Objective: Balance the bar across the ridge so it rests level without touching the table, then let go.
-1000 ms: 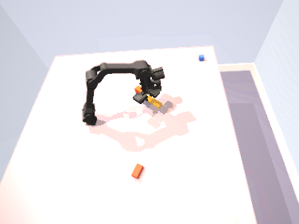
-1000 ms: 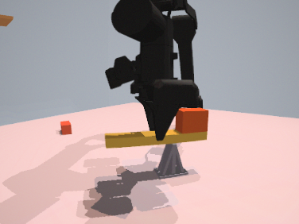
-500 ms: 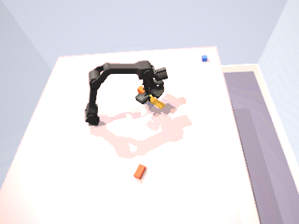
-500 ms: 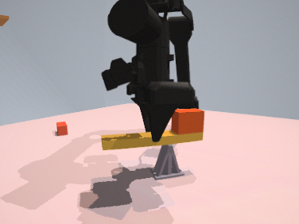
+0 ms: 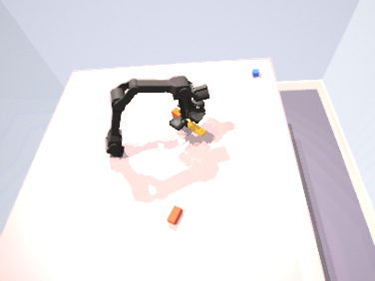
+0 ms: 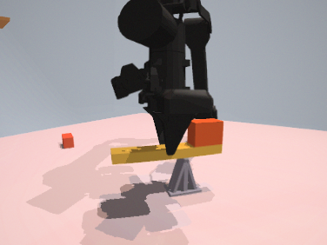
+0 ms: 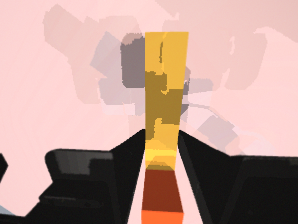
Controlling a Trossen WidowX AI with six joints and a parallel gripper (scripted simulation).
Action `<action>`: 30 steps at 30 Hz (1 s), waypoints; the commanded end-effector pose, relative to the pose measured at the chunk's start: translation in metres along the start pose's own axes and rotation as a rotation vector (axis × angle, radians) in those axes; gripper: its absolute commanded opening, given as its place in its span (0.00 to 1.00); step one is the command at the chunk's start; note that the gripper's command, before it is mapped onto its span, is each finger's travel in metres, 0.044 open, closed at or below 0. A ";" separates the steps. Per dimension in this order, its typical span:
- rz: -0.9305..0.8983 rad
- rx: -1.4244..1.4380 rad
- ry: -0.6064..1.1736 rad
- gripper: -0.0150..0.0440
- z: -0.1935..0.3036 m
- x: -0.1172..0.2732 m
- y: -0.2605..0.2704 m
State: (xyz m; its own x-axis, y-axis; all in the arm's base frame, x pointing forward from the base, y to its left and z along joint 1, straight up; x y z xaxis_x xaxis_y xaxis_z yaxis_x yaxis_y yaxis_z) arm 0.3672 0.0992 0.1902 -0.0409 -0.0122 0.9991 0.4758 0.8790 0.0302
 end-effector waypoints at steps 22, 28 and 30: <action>0.001 0.000 0.001 0.48 0.000 0.000 0.000; 0.001 0.000 0.001 0.54 0.000 0.000 0.000; 0.001 0.000 0.001 0.54 0.000 0.000 0.000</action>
State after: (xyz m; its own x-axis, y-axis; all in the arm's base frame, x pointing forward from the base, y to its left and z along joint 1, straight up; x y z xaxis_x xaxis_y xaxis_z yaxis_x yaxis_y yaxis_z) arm 0.3672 0.0992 0.1902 -0.0411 -0.0123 0.9991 0.4758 0.8790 0.0303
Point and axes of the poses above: the point midway between the two fingers, 35 mm back from their tips, its own x axis back along the fingers, its own y axis across the jaws, z = x × y, the point moved 7 cm from there along x, back along the fingers, and after that the axes turned 11 degrees about x, right-handed, at the moved point
